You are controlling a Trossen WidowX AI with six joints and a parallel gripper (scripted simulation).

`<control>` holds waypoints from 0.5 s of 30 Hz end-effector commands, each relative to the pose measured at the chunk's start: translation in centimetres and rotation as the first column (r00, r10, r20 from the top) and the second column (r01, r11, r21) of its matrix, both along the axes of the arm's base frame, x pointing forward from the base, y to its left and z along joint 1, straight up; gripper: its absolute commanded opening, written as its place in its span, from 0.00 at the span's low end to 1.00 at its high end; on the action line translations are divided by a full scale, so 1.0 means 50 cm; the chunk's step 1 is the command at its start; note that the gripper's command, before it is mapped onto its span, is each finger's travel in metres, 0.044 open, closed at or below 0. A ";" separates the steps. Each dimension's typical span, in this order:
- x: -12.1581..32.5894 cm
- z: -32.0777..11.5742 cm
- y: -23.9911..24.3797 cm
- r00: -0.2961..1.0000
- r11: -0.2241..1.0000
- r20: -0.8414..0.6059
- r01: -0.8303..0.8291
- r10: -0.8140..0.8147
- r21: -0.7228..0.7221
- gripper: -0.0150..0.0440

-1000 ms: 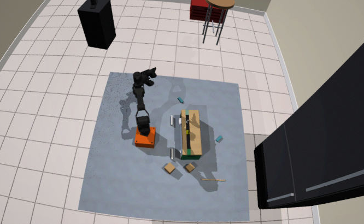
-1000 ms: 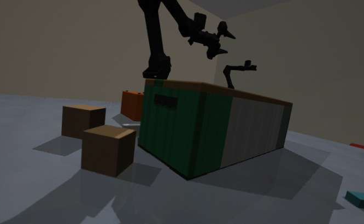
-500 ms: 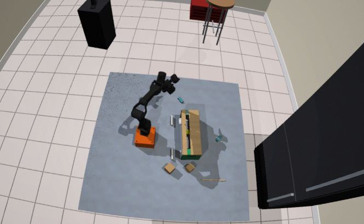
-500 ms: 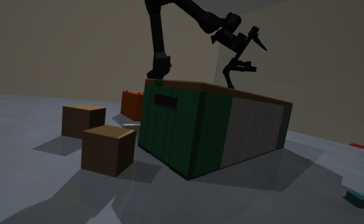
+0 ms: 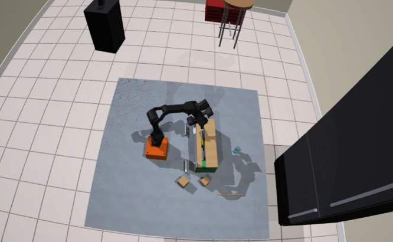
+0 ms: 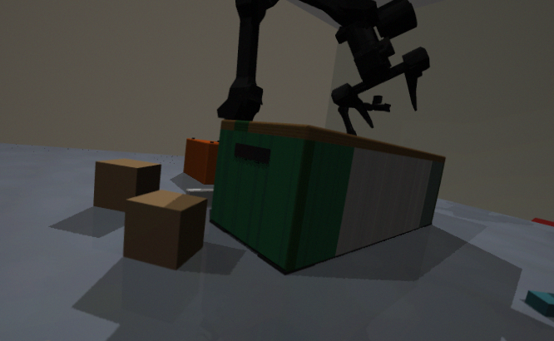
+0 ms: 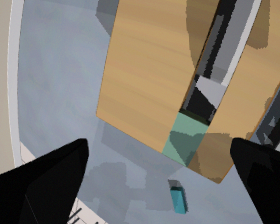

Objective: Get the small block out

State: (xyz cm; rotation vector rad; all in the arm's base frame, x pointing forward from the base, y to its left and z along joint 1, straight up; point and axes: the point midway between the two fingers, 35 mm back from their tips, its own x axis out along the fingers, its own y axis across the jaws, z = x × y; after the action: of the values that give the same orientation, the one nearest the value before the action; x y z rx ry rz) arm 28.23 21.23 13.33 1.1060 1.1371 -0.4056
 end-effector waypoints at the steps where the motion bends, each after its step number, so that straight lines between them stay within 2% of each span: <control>1: 0.025 -0.034 -0.117 0.983 0.998 -0.176 0.039 -0.048 -0.054 0.93; 10: 0.005 -0.057 -0.328 0.847 0.983 -0.511 0.181 -0.147 0.018 0.93; 15: -0.003 -0.055 -0.357 0.818 0.975 -0.555 0.216 -0.153 0.049 0.93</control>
State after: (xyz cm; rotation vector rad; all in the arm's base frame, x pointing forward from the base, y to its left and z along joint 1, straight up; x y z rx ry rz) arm 28.48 4.23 10.37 1.2059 1.5238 -0.8581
